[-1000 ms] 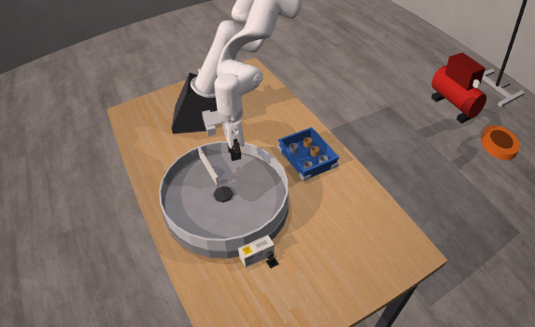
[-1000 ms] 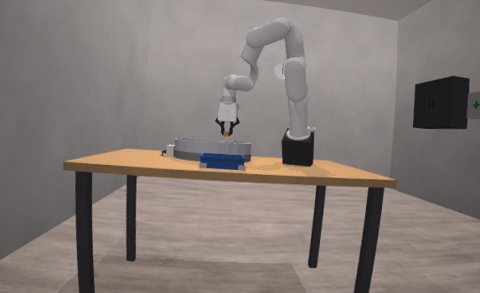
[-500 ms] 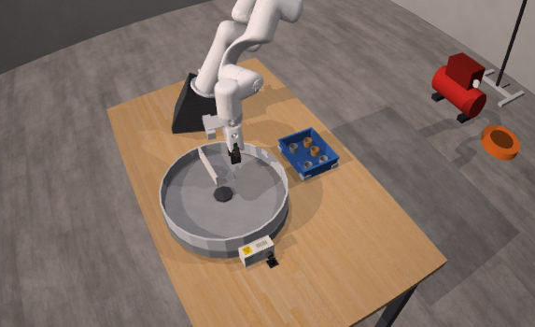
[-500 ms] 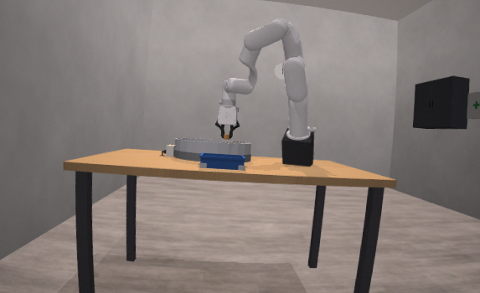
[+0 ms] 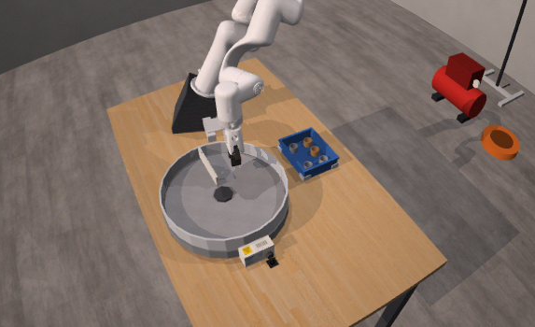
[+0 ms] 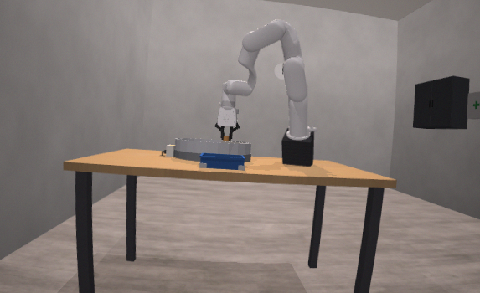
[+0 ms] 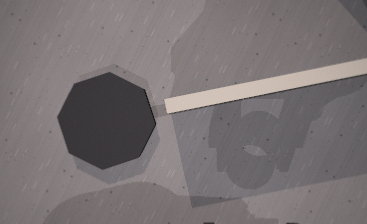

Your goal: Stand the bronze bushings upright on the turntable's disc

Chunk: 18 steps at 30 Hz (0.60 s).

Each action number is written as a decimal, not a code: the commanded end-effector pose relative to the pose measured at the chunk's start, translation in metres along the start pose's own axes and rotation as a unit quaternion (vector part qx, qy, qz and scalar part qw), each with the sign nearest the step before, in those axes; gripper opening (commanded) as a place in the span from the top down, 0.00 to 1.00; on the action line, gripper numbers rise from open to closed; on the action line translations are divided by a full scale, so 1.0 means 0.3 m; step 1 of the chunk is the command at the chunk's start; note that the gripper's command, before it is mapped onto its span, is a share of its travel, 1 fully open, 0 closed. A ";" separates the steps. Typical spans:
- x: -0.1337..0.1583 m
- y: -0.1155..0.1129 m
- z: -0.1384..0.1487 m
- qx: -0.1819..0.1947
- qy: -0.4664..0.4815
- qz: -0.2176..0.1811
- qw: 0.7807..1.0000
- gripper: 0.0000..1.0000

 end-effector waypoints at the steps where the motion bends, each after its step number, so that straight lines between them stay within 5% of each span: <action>1: -0.001 -0.001 -0.003 -0.001 0.000 0.001 1.000 1.00; 18: 0.000 0.060 -0.003 -0.001 0.000 0.001 1.000 1.00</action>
Point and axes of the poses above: the point where the finger pads meet when closed, its own y axis out along the fingers, its own z axis across the jaws, x = y × z, the point moved 10 cm from there along -y, back along the fingers, and after that the axes turned 13 degrees about -y, right-handed, at the moved point
